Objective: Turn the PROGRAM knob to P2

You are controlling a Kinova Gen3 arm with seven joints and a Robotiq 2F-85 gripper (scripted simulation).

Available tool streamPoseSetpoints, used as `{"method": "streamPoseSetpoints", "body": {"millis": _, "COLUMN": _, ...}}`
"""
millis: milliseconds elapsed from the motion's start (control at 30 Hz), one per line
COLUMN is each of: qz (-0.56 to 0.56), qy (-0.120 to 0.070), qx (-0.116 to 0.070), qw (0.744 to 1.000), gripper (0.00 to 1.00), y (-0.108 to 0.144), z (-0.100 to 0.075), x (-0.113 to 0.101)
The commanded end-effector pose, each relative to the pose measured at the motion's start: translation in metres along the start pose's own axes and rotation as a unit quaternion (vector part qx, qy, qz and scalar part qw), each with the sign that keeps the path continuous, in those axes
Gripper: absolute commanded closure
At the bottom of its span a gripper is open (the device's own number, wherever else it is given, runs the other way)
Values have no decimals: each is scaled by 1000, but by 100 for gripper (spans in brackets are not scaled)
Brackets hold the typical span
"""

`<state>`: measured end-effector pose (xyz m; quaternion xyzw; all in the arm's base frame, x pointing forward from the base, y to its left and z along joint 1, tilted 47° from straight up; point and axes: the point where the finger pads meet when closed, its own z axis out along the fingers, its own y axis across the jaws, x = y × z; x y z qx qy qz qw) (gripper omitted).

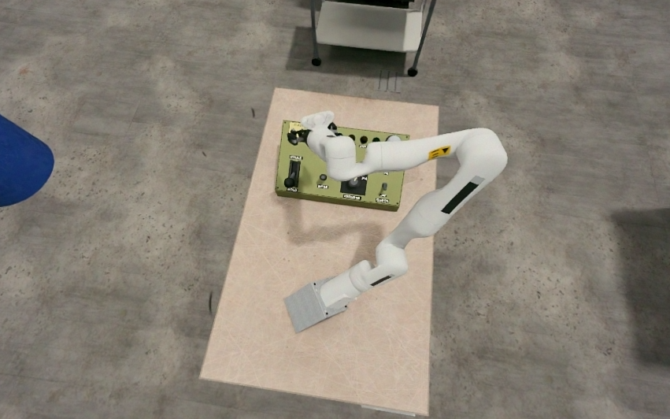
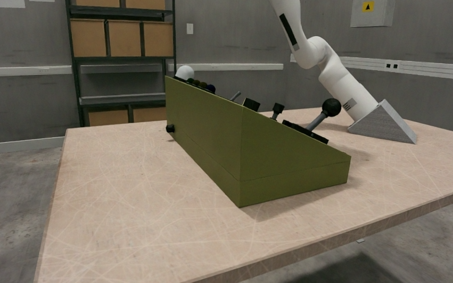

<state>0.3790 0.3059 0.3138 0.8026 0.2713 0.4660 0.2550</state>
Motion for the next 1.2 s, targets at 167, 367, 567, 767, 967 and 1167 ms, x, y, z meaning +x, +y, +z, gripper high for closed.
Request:
{"method": "streamPoseSetpoints", "body": {"millis": 167, "qz": 78, "qy": -91, "qx": -70, "qw": 990, "gripper": 0, "y": -51, "z": -39, "x": -43}}
{"method": "streamPoseSetpoints", "body": {"millis": 367, "qz": 98, "qy": -132, "qx": -95, "qw": 982, "gripper": 0, "y": -72, "z": -62, "x": -69}}
{"method": "streamPoseSetpoints", "body": {"millis": 567, "qz": 119, "qy": -174, "qx": -129, "qw": 969, "gripper": 0, "y": -92, "z": -91, "x": -100}}
{"method": "streamPoseSetpoints", "body": {"millis": 767, "qz": 128, "qy": -196, "qx": -149, "qw": 961, "gripper": 0, "y": -102, "z": -108, "x": -118}}
{"method": "streamPoseSetpoints", "body": {"millis": 967, "qz": 132, "qy": -210, "qx": -161, "qw": 955, "gripper": 0, "y": -109, "z": -119, "x": -129}}
{"method": "streamPoseSetpoints", "body": {"millis": 1167, "qz": 133, "qy": -216, "qx": -168, "qw": 952, "gripper": 0, "y": -112, "z": -125, "x": -135}}
